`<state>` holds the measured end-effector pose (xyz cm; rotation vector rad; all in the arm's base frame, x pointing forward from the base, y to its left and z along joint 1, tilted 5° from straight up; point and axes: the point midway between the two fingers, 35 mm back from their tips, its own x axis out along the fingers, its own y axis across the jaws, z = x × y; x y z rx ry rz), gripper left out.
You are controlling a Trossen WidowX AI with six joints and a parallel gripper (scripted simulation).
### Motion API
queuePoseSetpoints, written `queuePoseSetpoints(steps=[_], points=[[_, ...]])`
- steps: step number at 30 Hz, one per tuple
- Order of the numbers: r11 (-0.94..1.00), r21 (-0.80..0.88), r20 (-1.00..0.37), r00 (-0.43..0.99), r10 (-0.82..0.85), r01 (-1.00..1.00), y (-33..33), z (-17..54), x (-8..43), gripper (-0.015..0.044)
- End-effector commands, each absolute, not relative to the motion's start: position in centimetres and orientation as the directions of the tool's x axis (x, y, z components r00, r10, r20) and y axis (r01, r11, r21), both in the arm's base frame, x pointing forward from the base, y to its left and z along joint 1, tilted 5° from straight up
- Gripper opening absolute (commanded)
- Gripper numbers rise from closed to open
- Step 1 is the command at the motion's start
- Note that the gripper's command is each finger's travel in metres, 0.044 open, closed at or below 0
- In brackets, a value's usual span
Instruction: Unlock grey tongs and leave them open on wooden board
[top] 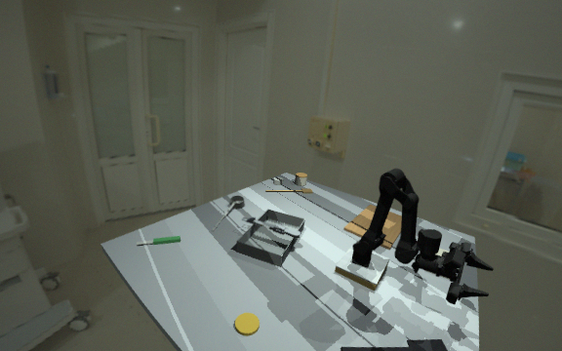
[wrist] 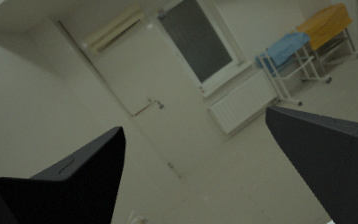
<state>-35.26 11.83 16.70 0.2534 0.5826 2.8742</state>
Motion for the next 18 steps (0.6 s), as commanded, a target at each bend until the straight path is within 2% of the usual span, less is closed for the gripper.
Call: queuePoseSetpoints(steps=[1, 5, 6, 18], points=[[-0.902, 0.4, 0.126, -0.965, 0.229, -0.162, 12.0, 16.7, -35.3, 0.0374], [-0.889, 0.403, 0.101, -0.955, 0.278, -0.216, 13.8, 16.3, -35.3, 0.0269], [-0.883, 0.404, 0.091, -0.95, 0.299, -0.239, 14.5, 16.2, -35.3, 0.026], [-0.66, 0.418, -0.114, -0.757, 0.644, -0.625, 29.5, 13.8, -30.9, 0.026]])
